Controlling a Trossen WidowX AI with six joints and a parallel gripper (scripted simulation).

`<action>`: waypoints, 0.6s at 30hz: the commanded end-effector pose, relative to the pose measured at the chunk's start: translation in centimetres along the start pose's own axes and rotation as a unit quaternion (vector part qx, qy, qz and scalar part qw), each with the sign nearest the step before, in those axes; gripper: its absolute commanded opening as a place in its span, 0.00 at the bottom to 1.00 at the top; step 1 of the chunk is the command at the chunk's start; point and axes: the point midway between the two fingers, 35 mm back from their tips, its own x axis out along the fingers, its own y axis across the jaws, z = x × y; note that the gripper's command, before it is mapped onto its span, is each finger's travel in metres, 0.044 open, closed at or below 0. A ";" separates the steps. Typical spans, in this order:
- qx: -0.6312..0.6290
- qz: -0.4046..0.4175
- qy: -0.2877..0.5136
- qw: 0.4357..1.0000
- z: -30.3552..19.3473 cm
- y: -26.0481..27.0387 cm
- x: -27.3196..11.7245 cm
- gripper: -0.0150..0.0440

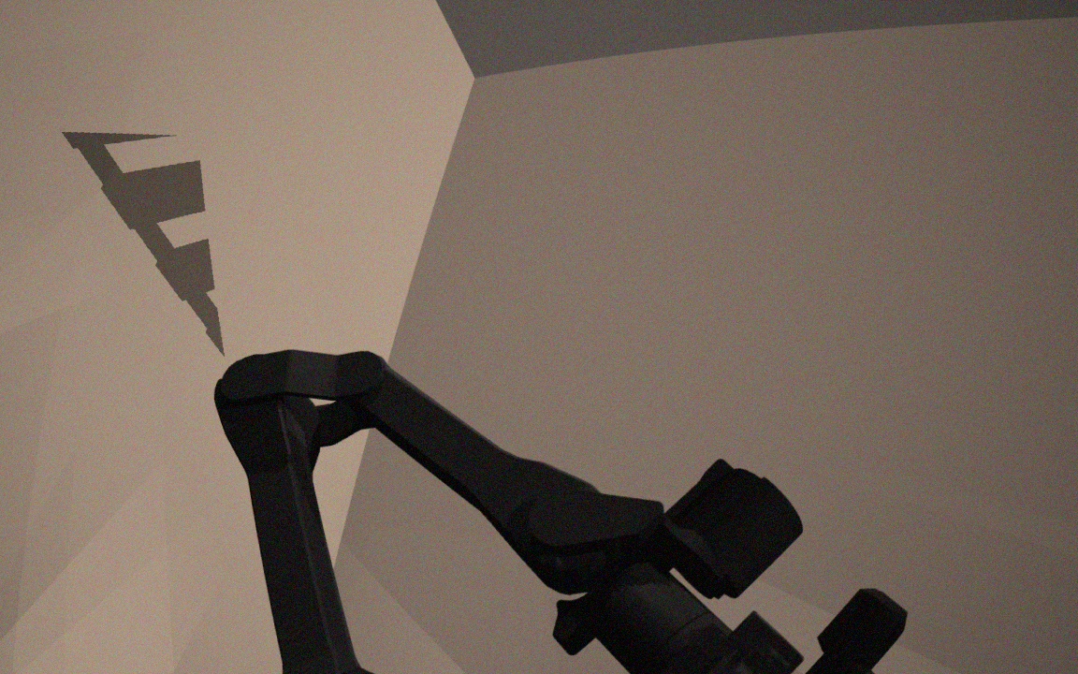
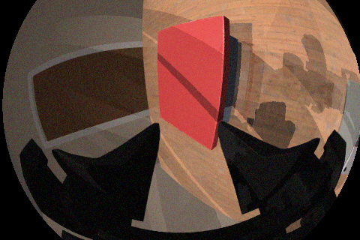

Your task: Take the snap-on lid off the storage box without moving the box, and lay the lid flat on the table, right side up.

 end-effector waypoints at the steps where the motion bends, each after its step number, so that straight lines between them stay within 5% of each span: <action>1: 0.012 0.001 -0.010 1.000 0.4 -0.4 0.0 0.65; 18: 0.012 0.001 -0.010 1.000 0.4 -5.3 4.1 0.65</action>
